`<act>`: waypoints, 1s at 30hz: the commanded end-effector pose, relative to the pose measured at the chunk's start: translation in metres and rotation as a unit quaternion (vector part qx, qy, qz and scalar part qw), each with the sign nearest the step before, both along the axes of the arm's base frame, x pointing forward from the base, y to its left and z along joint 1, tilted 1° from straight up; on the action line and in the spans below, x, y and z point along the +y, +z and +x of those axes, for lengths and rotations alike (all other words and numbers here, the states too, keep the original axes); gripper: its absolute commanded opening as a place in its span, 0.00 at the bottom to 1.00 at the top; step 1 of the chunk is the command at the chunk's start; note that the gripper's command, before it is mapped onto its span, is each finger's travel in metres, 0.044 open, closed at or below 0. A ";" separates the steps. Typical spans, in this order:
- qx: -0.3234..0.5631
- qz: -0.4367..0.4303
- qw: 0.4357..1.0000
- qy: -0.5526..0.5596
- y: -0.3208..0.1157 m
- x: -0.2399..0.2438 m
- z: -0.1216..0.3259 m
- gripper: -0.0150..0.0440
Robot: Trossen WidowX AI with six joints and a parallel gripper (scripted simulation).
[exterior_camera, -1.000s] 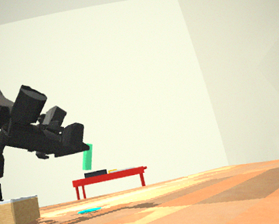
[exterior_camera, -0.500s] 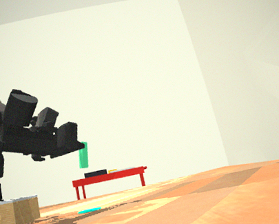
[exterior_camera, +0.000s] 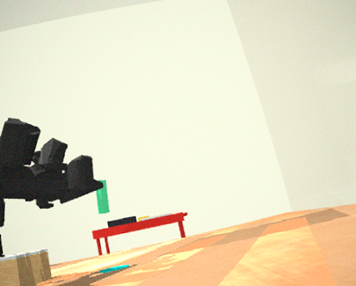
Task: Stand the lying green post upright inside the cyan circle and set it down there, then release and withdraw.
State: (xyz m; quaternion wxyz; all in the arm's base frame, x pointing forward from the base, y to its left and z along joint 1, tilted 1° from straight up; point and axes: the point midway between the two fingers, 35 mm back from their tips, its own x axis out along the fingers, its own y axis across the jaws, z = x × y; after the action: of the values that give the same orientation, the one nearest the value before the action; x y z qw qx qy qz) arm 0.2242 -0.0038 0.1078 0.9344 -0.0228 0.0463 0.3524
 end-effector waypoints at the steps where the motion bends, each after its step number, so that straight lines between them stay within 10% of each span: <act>1: -0.004 -0.001 1.000 0.002 0.000 0.001 -0.001 0.29; 30: -0.014 -0.009 1.000 0.004 -0.028 -0.006 0.006 0.29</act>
State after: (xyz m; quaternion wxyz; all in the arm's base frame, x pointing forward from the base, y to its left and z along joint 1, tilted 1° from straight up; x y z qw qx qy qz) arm 0.2301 -0.0100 0.0848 0.9339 -0.0333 0.0395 0.3539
